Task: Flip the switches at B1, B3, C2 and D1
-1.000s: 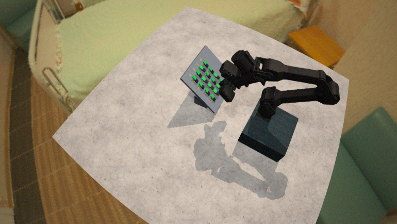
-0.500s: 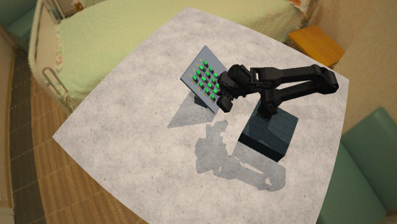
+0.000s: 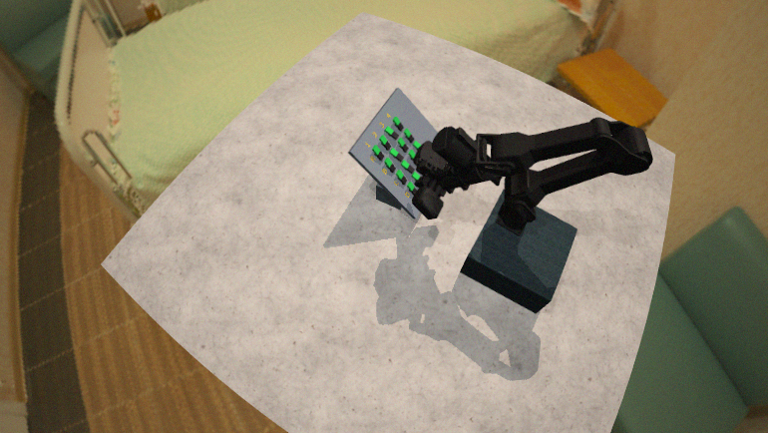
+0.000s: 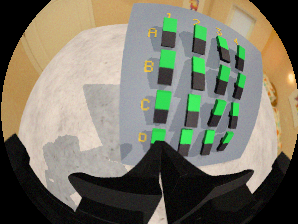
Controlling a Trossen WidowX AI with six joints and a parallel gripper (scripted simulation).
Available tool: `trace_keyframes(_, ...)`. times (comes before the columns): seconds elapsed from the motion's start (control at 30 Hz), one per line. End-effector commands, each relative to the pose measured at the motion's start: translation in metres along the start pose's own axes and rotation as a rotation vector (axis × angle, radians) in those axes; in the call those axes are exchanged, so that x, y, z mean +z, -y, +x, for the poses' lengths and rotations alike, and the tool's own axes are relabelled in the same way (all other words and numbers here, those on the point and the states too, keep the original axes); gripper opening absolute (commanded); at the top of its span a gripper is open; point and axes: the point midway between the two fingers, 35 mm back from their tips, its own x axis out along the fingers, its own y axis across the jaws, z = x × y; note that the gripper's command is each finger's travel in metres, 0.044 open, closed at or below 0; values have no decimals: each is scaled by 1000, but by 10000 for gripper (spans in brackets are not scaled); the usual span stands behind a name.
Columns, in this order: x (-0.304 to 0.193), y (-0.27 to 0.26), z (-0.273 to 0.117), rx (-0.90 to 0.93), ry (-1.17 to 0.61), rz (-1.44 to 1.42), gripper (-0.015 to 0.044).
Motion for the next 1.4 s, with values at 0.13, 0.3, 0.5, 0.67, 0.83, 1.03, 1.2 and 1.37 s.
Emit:
trace_keyframes(0.13, -1, 0, 11, 1, -4, -3, 0)
trace_keyframes(0.3, -1, 0, 15, 1, -4, -3, 0)
trace_keyframes(0.5, -1, 0, 15, 1, -4, -3, 0)
trace_keyframes(0.67, -1, 0, 15, 1, -4, -3, 0)
trace_keyframes(0.83, -1, 0, 15, 1, -4, -3, 0)
trace_keyframes(1.03, -1, 0, 15, 1, -4, -3, 0)
trace_keyframes(1.2, -1, 0, 16, 1, -4, -3, 0)
trace_keyframes(1.37, -1, 0, 17, 1, -4, -3, 0)
